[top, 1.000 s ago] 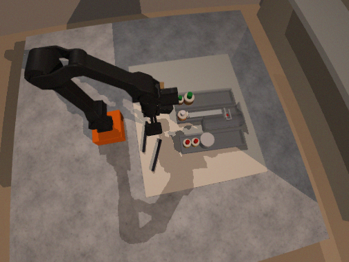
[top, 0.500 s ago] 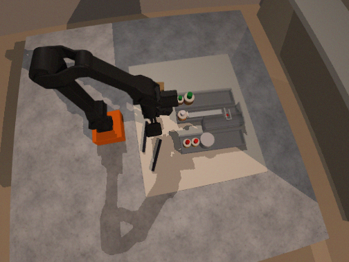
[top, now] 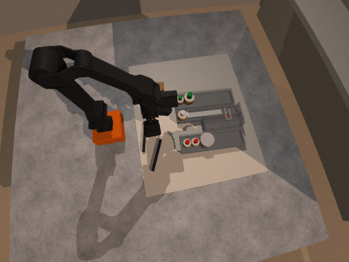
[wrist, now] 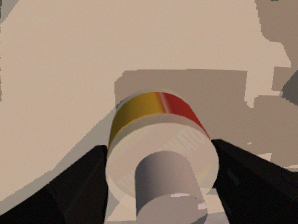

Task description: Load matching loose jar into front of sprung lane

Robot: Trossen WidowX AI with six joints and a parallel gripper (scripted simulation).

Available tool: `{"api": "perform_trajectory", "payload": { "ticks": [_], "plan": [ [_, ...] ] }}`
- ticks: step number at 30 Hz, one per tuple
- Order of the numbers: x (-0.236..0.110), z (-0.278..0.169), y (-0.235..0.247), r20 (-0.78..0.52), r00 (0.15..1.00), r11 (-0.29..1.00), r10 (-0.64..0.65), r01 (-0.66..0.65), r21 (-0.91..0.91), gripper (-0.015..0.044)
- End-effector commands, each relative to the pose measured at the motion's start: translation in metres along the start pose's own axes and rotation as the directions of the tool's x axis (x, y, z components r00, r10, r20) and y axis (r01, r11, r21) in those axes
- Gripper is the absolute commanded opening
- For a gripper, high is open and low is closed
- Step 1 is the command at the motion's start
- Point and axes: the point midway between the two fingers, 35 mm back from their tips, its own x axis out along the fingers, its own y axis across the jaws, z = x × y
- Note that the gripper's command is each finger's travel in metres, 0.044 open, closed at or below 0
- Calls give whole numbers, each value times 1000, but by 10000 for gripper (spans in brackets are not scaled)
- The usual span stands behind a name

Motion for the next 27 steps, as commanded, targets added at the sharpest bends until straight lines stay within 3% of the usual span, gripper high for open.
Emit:
{"api": "perform_trajectory", "payload": {
  "ticks": [1, 15, 27],
  "plan": [
    [-20, 7, -2, 19, 1000, 1000, 1, -1, 0, 0],
    [-100, -1, -9, 18, 1000, 1000, 1, -1, 0, 0],
    [-91, 26, -7, 20, 1000, 1000, 1, -1, 14, 0]
  ]
}}
